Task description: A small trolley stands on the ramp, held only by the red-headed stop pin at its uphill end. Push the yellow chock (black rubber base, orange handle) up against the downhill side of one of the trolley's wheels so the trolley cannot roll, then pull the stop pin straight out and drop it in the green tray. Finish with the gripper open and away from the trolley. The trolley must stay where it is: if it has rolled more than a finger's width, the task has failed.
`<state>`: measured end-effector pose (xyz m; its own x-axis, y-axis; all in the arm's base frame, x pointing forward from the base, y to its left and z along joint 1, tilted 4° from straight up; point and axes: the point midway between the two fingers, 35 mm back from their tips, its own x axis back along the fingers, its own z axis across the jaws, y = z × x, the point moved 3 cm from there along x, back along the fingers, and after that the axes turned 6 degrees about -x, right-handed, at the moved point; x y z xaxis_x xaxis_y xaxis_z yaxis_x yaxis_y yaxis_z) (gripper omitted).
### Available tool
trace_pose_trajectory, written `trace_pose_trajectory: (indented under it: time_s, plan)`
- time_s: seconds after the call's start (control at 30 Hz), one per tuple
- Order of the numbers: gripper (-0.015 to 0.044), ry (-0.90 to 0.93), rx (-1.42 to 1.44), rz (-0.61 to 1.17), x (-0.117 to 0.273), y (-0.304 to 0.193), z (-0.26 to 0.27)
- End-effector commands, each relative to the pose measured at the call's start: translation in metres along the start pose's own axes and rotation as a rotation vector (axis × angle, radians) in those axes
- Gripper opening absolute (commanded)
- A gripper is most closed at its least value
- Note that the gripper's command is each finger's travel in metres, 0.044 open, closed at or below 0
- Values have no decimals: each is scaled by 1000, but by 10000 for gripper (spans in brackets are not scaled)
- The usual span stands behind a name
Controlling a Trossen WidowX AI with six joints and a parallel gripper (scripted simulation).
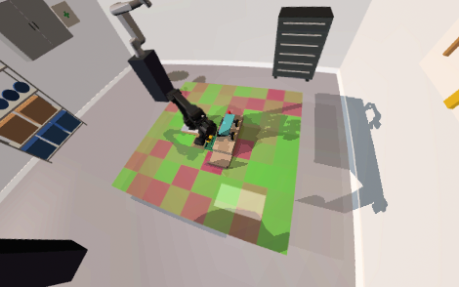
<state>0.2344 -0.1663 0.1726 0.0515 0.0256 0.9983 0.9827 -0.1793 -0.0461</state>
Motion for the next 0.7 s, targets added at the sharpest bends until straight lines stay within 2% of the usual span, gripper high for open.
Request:
trace_pose_trajectory:
  time_s: [0.0,0.1,0.67]
  plan:
    - [0,53,4,2,1,2,-8]
    - [0,98,4,6,1,3,-11]
    - [0,98,4,3,-4,33,-10]
